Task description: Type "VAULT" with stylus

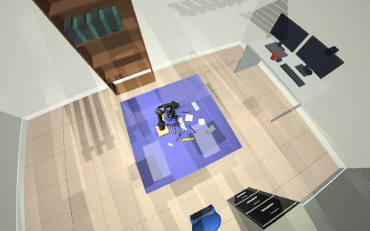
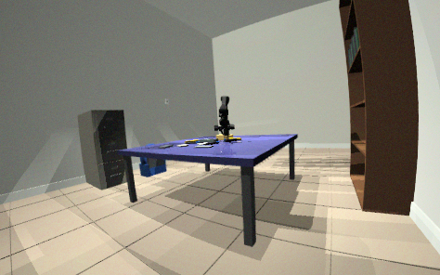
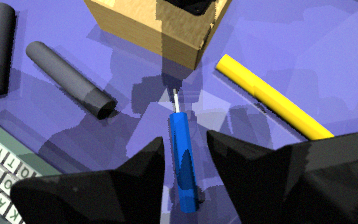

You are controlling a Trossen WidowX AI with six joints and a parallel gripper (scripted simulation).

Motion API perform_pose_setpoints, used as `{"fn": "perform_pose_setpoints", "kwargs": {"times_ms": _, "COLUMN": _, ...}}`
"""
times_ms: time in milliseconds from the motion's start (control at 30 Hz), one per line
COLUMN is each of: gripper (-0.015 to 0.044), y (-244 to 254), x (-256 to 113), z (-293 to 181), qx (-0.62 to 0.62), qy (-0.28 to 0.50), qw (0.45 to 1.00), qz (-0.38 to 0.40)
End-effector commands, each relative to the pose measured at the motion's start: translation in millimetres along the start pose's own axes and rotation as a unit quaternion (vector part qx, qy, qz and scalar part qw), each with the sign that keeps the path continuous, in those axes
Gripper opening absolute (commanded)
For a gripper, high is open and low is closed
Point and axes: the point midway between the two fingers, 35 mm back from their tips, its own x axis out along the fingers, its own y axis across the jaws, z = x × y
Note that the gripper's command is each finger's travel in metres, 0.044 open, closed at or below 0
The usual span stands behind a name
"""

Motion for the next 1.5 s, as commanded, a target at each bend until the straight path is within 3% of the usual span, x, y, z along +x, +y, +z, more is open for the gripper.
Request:
{"fn": "perform_pose_setpoints", "kwargs": {"times_ms": 0, "gripper": 0.0150, "y": 1, "x": 4, "z": -1, "qx": 0.003, "qy": -0.001, "qw": 1.000, "qz": 0.001}}
{"fn": "perform_pose_setpoints", "kwargs": {"times_ms": 1467, "gripper": 0.0150, "y": 1, "x": 33, "z": -17, "qx": 0.003, "qy": -0.002, "qw": 1.000, "qz": 0.001}}
